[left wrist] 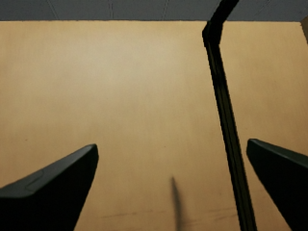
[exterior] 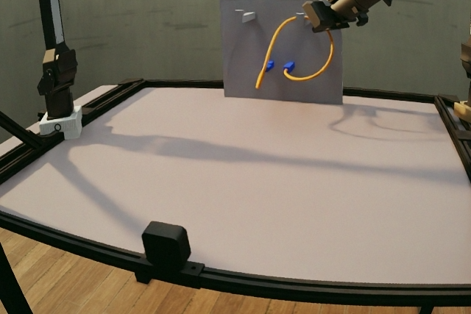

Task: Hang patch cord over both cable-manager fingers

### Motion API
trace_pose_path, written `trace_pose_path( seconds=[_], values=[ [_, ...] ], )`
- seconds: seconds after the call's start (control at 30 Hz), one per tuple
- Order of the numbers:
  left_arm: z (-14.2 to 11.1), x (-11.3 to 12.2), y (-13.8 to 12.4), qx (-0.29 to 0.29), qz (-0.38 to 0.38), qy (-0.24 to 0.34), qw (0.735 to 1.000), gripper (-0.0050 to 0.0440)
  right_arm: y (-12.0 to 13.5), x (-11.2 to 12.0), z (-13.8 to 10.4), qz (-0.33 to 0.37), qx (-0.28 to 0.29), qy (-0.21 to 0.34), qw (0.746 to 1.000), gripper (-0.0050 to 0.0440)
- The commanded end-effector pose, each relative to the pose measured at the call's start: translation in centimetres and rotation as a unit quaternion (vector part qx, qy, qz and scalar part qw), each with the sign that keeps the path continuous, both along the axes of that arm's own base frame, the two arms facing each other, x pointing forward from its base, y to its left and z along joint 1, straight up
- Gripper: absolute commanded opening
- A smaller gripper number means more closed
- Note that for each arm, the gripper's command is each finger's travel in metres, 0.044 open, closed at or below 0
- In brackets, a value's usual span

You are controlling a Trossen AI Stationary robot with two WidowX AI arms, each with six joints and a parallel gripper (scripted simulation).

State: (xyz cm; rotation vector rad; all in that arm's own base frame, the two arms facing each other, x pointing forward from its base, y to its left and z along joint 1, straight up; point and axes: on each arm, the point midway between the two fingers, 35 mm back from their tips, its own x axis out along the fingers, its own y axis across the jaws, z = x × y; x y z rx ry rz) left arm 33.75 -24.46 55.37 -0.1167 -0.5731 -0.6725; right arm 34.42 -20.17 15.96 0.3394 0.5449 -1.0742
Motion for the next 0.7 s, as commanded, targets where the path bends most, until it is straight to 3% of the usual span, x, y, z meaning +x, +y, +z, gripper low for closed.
trace_pose_path(
  seconds=[0.0,0.37,0.43,0.67],
  values=[
    [3.3,-2.1,1.2,-0.049,-0.008,-0.071,0.996,0.044,-0.1,0.1,0.8,0.0,-0.004,-0.011,1.0,0.0025],
    [8.5,-8.7,5.1,-0.162,-0.018,-0.252,0.954,0.044,-0.1,0.1,0.8,0.0,-0.004,-0.011,1.0,0.0025],
    [8.5,-8.7,5.1,-0.162,-0.018,-0.252,0.954,0.044,-0.1,0.1,0.8,0.0,-0.004,-0.011,1.0,0.0025],
    [10.0,-13.9,8.4,-0.232,-0.023,-0.37,0.899,0.044,-0.1,0.1,0.8,0.0,-0.004,-0.011,1.0,0.0025]
  ],
)
